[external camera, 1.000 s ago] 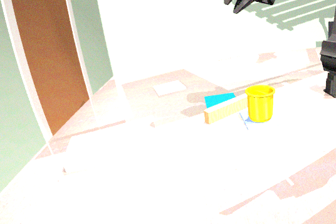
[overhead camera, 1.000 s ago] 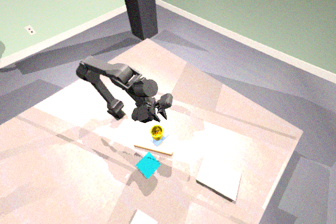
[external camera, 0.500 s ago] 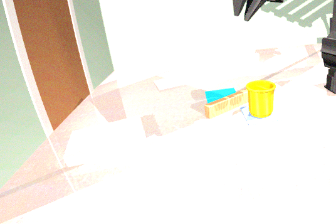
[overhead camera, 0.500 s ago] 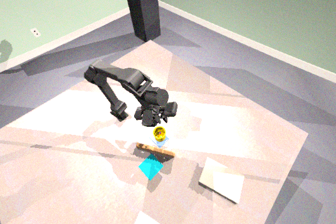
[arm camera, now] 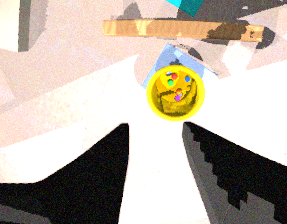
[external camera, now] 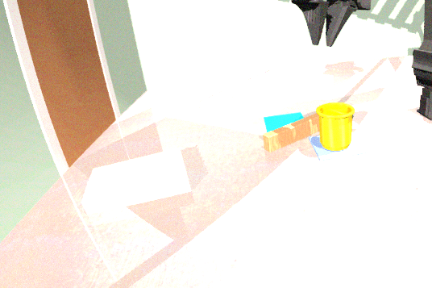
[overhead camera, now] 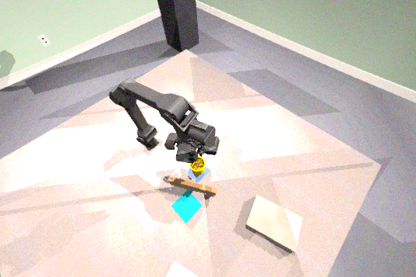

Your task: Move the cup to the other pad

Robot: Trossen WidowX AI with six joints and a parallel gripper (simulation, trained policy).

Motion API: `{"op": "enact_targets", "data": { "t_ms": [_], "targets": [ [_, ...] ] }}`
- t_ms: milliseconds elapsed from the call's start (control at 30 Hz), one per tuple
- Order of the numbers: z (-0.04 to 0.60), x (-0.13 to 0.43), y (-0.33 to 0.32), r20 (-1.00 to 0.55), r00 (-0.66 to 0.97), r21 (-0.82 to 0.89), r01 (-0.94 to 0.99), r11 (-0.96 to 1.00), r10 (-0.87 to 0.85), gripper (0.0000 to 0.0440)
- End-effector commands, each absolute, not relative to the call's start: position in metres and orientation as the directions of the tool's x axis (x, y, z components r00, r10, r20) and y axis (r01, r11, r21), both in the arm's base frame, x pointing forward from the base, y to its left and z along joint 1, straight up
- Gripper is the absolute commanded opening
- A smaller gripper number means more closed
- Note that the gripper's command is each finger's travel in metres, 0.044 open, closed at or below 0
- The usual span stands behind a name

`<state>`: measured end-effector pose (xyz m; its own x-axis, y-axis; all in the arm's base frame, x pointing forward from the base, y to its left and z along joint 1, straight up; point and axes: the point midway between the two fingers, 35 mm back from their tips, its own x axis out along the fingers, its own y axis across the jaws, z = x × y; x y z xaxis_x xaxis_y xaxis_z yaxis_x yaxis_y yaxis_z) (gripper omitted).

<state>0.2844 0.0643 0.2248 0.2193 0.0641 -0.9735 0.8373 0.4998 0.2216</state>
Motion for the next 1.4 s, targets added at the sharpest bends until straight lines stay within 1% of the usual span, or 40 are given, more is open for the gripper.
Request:
{"op": "enact_targets", "data": {
  "t_ms": [0, 300, 600, 967, 1367],
  "targets": [
    [0.211, 0.282, 0.061, -0.988, 0.15, 0.149, 0.859, 0.489, 0.038, 0.015],
    [0.185, 0.273, 0.055, -1.0, 0.026, 0.017, 0.887, 0.462, -0.014, 0.0155],
    [0.16, 0.266, 0.051, -0.997, -0.051, -0.069, 0.899, 0.432, -0.055, 0.0163],
    [0.127, 0.259, 0.05, -0.99, -0.11, -0.138, 0.903, 0.408, -0.091, 0.0171],
    [0.091, 0.255, 0.051, -0.984, -0.138, -0.173, 0.89, 0.421, -0.113, 0.0176]
  ]
}}
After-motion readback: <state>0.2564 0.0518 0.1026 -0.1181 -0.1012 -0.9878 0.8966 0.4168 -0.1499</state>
